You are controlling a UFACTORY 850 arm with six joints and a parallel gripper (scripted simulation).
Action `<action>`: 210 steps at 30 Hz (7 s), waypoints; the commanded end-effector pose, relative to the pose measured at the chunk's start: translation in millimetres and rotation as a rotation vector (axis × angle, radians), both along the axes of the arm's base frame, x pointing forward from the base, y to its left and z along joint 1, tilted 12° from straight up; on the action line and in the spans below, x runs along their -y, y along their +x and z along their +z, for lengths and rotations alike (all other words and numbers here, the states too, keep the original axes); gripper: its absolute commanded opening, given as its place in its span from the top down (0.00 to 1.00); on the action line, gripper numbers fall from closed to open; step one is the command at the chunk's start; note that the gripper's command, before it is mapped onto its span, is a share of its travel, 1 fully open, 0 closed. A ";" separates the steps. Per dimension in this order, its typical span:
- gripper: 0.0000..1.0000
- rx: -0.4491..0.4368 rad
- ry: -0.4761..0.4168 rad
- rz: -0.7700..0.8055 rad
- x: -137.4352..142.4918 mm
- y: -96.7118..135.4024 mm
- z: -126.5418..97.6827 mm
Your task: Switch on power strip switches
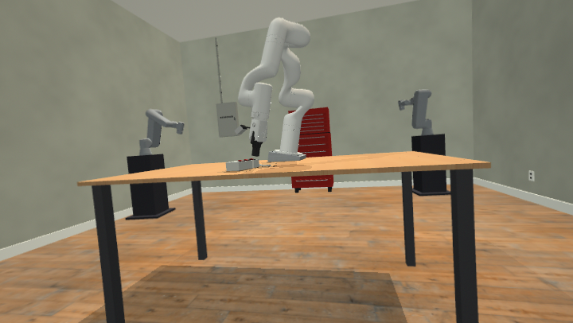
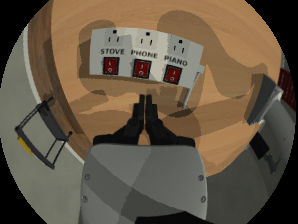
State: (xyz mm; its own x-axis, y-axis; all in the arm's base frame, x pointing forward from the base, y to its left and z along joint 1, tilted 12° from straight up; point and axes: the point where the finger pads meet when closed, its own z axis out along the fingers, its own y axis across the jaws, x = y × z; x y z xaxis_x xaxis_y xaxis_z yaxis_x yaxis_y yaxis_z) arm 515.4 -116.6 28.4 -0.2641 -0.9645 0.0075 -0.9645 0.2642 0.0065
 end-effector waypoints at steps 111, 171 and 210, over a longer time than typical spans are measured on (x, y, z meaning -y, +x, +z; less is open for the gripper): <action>0.00 0.002 -0.001 0.000 10.0 -0.4 47.8; 0.00 -0.066 -0.361 0.027 45.3 -7.0 19.1; 0.00 -0.066 -0.361 0.027 45.3 -7.0 19.1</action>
